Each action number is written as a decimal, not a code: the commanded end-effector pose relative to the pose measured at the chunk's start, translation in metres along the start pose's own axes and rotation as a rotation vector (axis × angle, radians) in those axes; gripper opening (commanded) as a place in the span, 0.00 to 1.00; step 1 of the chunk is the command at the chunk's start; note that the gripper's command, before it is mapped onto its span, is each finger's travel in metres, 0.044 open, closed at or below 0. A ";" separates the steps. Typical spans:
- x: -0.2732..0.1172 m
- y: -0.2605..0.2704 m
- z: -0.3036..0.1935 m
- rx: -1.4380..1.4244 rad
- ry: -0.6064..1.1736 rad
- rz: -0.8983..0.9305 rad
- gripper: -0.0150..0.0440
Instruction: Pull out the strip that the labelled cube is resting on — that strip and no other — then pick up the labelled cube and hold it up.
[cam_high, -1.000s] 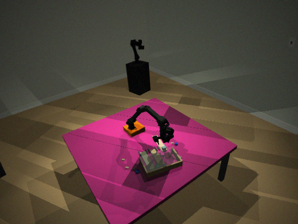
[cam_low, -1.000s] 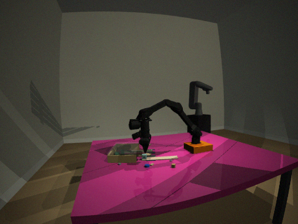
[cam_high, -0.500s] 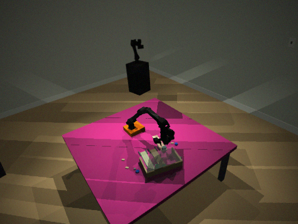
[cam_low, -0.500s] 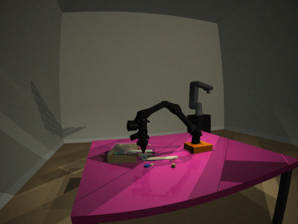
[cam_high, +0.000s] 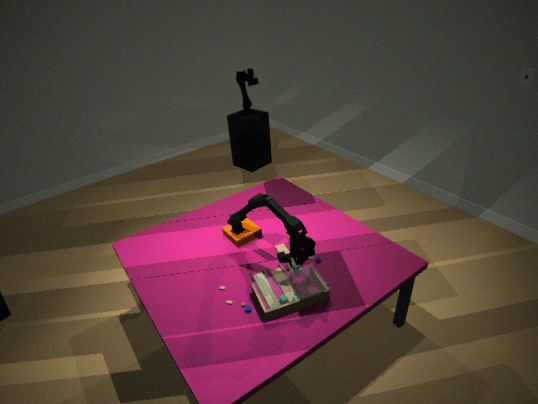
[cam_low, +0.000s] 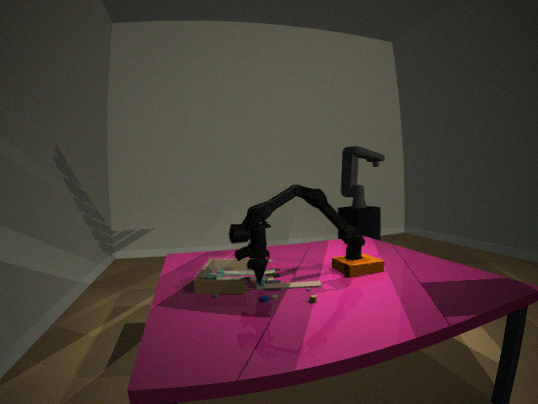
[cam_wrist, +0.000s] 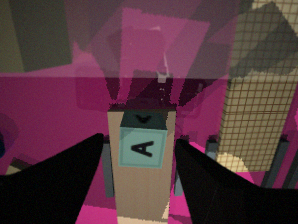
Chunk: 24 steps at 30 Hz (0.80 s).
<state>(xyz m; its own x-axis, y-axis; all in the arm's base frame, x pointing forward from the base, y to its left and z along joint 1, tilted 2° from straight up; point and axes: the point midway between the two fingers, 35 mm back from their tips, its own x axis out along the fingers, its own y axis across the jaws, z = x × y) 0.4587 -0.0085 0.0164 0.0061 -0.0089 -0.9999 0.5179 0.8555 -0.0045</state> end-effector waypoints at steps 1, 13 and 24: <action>0.007 -0.001 0.000 -0.006 -0.001 -0.004 0.68; 0.015 -0.001 -0.001 0.000 0.002 -0.001 0.54; 0.015 -0.001 -0.002 0.000 0.002 -0.001 0.29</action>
<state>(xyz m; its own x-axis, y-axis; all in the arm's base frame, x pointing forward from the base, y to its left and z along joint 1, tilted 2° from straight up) 0.4573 -0.0087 0.0007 0.0032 -0.0092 -1.0000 0.5178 0.8555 -0.0062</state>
